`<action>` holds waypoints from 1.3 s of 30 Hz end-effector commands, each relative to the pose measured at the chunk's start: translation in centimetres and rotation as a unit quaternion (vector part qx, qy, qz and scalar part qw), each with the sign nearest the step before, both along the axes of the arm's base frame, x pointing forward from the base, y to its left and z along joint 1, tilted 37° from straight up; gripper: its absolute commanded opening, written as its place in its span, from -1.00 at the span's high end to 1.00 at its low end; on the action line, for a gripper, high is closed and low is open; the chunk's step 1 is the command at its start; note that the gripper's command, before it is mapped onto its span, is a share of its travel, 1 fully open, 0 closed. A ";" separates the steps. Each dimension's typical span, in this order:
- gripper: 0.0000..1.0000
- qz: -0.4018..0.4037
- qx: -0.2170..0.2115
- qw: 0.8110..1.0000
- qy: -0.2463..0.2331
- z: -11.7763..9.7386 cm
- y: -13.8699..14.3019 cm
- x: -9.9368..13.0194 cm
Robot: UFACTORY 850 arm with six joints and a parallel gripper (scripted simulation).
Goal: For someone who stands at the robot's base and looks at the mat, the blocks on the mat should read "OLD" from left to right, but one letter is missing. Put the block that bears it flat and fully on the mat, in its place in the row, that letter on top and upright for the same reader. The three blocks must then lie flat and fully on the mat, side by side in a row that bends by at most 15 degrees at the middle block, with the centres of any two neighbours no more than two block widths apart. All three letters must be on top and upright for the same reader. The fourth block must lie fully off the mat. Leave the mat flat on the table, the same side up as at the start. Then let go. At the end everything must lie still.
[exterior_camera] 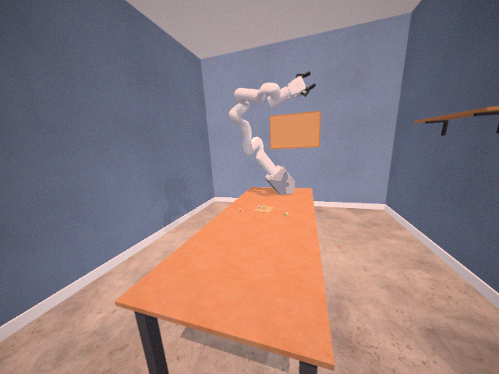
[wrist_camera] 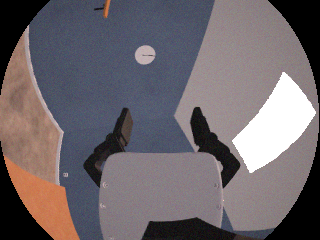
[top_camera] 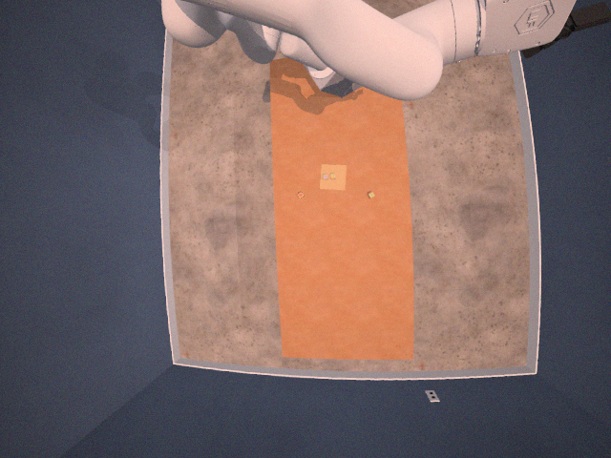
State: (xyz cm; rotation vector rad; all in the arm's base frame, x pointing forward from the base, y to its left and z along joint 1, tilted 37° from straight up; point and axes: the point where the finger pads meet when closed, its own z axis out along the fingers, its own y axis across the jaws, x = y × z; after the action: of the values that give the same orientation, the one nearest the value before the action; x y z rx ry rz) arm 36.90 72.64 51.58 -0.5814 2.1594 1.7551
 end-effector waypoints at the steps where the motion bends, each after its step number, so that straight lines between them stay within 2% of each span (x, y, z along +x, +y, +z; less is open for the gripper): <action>1: -1.00 -0.047 0.001 0.998 0.050 -2.8 -1.1 3.9; 10: -1.00 -0.133 0.003 0.982 0.136 -8.2 -4.3 10.4; 12: -1.00 -0.133 0.003 0.982 0.136 -8.2 -4.3 10.4; 13: -1.00 -0.161 0.004 0.973 0.162 -10.0 -5.6 12.4; 19: -1.00 -0.214 0.009 0.954 0.210 -13.4 -8.2 16.0; 27: -1.00 -0.292 0.018 0.916 0.276 -18.5 -12.8 20.8; 29: -1.00 -0.292 0.018 0.916 0.276 -18.5 -12.8 20.8; 30: -1.00 -0.320 0.022 0.899 0.298 -20.4 -14.7 22.4; 33: -1.00 -0.343 0.026 0.885 0.315 -21.9 -16.2 23.6; 39: -1.00 -0.400 0.037 0.843 0.357 -25.9 -20.5 26.4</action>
State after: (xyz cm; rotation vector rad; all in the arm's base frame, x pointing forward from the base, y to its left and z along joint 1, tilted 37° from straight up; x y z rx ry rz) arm 61.25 54.81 28.21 0.8868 2.2345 1.6644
